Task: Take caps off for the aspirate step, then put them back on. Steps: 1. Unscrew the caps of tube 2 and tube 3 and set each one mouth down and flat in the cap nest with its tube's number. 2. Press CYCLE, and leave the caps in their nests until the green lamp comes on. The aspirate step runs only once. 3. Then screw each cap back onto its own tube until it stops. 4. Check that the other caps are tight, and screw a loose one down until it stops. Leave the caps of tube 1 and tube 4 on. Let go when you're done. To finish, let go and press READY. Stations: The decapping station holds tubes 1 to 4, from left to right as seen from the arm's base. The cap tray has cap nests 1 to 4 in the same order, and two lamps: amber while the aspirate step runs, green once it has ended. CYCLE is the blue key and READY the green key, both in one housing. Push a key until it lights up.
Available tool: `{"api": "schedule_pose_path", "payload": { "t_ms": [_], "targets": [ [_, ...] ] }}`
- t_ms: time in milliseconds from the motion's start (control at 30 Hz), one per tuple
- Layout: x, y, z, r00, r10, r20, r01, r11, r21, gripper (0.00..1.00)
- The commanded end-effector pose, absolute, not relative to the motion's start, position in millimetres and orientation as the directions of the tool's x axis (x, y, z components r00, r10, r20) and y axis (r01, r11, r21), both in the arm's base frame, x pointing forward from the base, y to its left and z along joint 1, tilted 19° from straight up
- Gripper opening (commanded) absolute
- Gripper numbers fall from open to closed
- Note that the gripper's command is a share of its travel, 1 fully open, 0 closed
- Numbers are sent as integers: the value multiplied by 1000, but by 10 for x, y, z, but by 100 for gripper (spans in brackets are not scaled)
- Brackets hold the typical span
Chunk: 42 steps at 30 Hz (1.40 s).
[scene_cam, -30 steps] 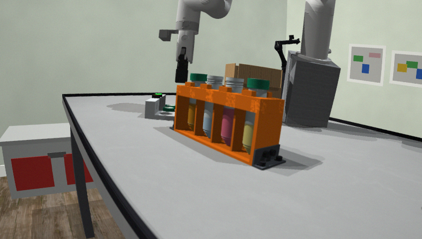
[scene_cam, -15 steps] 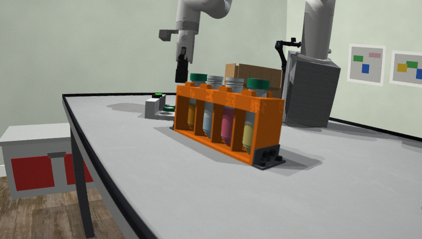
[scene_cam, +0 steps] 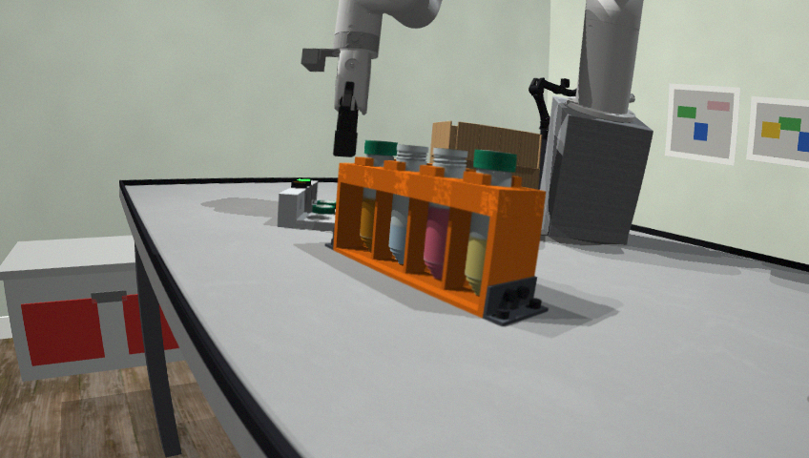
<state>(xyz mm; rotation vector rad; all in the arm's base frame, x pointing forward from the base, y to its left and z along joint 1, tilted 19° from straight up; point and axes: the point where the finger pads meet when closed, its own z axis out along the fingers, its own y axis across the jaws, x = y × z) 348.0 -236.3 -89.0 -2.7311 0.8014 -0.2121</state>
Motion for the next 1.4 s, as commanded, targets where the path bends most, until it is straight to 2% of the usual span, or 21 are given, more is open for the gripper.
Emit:
{"api": "schedule_pose_path", "payload": {
  "t_ms": [0, 300, 733, 1367],
  "targets": [
    [3614, -2327, -558, 834, -548, 64, -505, -805, -311, 46],
    [3782, -2252, -151, 834, -548, 64, -505, -805, -311, 46],
    [3782, -2252, -152, 834, -548, 64, -505, -805, -311, 46],
    [3971, -2057, -957, 834, -548, 64, -505, -805, -311, 46]
  ]
}}
